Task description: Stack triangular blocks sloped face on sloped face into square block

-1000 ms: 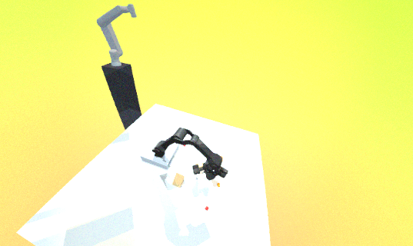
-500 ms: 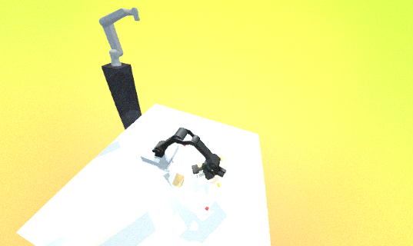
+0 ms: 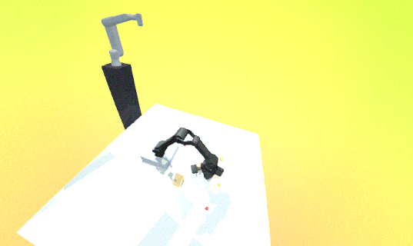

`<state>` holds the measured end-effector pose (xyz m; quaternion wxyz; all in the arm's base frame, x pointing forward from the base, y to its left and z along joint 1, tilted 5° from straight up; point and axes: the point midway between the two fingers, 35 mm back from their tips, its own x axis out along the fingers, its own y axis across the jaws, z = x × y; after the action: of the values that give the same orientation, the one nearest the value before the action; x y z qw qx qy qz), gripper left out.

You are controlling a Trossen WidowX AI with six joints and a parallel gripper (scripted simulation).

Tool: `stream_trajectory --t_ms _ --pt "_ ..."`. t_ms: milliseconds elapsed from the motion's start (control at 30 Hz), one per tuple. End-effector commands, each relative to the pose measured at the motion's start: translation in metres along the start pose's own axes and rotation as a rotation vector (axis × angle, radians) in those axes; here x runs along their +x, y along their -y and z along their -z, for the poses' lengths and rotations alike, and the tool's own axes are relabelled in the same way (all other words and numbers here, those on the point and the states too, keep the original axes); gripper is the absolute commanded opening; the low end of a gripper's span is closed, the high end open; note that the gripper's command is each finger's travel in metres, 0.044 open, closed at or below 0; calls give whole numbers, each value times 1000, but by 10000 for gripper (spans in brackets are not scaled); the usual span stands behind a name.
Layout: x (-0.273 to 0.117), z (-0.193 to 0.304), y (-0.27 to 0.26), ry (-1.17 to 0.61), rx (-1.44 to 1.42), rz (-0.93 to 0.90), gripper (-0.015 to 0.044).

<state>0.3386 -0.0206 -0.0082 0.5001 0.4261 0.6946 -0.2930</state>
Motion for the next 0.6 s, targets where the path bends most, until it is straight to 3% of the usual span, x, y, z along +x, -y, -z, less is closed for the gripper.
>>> stream_trajectory --t_ms 0,33,233,500,567 --pt "7 2 1 -5 4 1 440" --pt "8 3 1 -5 4 1 440" --pt "8 3 1 -5 4 1 282" --pt "8 3 1 -5 4 1 229" --pt "8 3 1 -5 4 1 177"
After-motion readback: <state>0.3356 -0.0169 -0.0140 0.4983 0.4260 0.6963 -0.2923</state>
